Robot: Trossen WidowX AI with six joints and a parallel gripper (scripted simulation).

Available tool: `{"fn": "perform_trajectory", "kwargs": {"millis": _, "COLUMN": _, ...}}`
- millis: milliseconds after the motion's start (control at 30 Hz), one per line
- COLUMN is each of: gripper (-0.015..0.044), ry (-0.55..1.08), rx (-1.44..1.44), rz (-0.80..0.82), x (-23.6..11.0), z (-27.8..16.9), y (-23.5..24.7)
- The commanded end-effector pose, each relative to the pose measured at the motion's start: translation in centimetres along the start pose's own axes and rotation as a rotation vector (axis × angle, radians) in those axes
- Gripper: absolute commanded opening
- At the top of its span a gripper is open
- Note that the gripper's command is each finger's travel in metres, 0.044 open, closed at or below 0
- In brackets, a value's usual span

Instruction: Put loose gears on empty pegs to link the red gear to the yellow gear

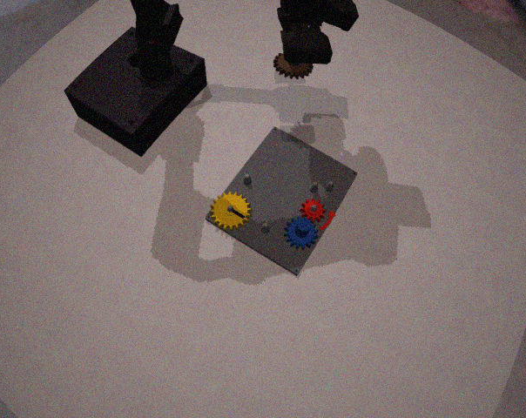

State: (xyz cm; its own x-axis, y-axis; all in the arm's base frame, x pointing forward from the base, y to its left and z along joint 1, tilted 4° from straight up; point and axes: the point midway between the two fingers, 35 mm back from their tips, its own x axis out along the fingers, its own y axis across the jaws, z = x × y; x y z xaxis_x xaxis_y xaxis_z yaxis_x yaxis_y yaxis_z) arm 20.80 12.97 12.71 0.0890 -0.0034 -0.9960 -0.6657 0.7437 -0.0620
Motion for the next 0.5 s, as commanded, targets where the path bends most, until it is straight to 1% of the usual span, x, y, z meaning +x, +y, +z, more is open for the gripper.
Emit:
{"fn": "perform_trajectory", "kwargs": {"millis": 0, "gripper": 0.0, "ry": -0.006, "rx": 0.004, "rz": -0.004, "x": -1.3, "z": -0.3, "y": -0.1}}
{"fn": "perform_trajectory", "kwargs": {"millis": 133, "gripper": 0.0, "ry": -0.006, "rx": 0.004, "rz": -0.004, "x": -1.7, "z": -0.4, "y": -0.1}}
{"fn": "perform_trajectory", "kwargs": {"millis": 467, "gripper": 0.0, "ry": -0.008, "rx": 0.02, "rz": -0.006, "x": -1.3, "z": 0.0, "y": -1.5}}
